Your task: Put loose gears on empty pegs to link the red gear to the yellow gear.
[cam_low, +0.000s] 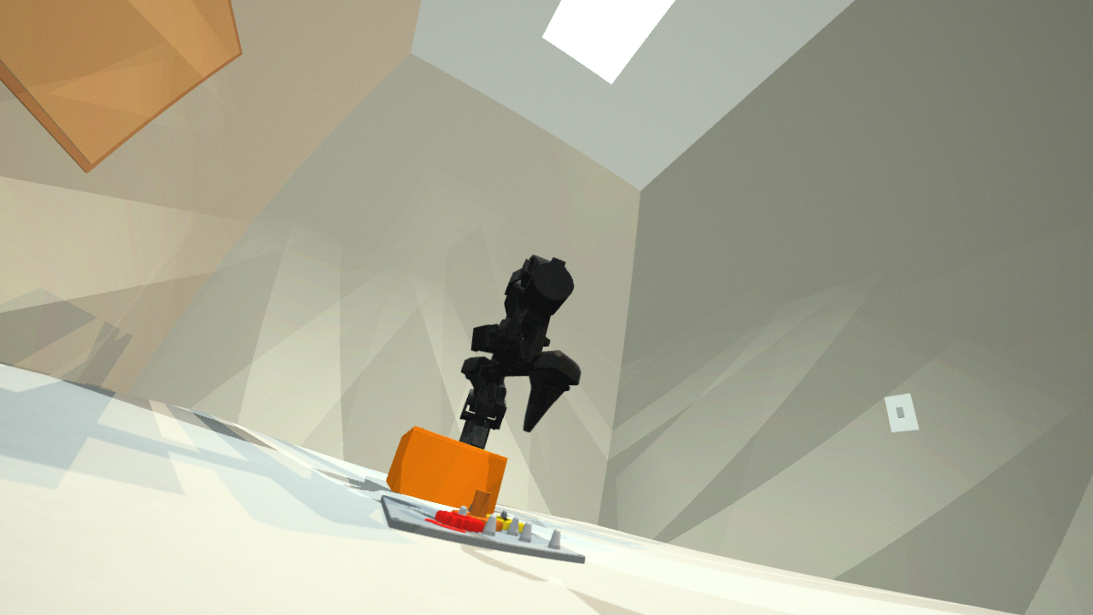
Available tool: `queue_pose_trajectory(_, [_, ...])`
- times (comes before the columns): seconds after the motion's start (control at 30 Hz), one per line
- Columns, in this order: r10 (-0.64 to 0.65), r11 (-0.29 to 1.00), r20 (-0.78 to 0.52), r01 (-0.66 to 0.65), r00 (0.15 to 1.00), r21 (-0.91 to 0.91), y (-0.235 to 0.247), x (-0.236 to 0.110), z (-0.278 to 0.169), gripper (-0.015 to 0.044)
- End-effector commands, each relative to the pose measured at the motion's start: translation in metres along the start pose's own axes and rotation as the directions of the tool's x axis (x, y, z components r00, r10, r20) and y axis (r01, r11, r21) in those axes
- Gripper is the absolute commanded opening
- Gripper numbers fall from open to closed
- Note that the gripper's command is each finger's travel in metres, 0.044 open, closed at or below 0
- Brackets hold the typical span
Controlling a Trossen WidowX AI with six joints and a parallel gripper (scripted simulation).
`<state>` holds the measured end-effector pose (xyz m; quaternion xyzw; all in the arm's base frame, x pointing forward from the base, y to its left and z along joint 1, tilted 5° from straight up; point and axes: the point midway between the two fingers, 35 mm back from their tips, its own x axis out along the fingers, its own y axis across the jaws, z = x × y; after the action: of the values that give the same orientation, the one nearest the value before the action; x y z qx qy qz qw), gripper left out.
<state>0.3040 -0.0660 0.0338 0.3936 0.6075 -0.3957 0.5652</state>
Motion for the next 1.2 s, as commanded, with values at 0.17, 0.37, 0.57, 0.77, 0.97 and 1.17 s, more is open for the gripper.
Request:
queue_pose_trajectory(0.17, [0.000, 1.000, 0.000, 0.000, 1.000, -0.003, 0.000, -0.001, 0.000, 0.0440])
queue_pose_trajectory(0.37, [0.000, 1.000, 0.000, 0.000, 1.000, -0.003, 0.000, -0.001, 0.000, 0.0440])
queue_pose_trajectory(0.57, [0.000, 1.000, 0.000, 0.000, 1.000, -0.003, 0.000, -0.001, 0.000, 0.0440])
queue_pose_trajectory(0.77, [0.000, 1.000, 0.000, 0.000, 1.000, -0.003, 0.000, -0.001, 0.000, 0.0440])
queue_pose_trajectory(0.97, [0.000, 1.000, 0.000, 0.000, 1.000, -0.003, 0.000, -0.001, 0.000, 0.0440])
queue_pose_trajectory(1.17, [0.006, 1.000, 0.001, -0.006, 1.000, -0.003, 0.028, -0.009, -0.048, 0.0440])
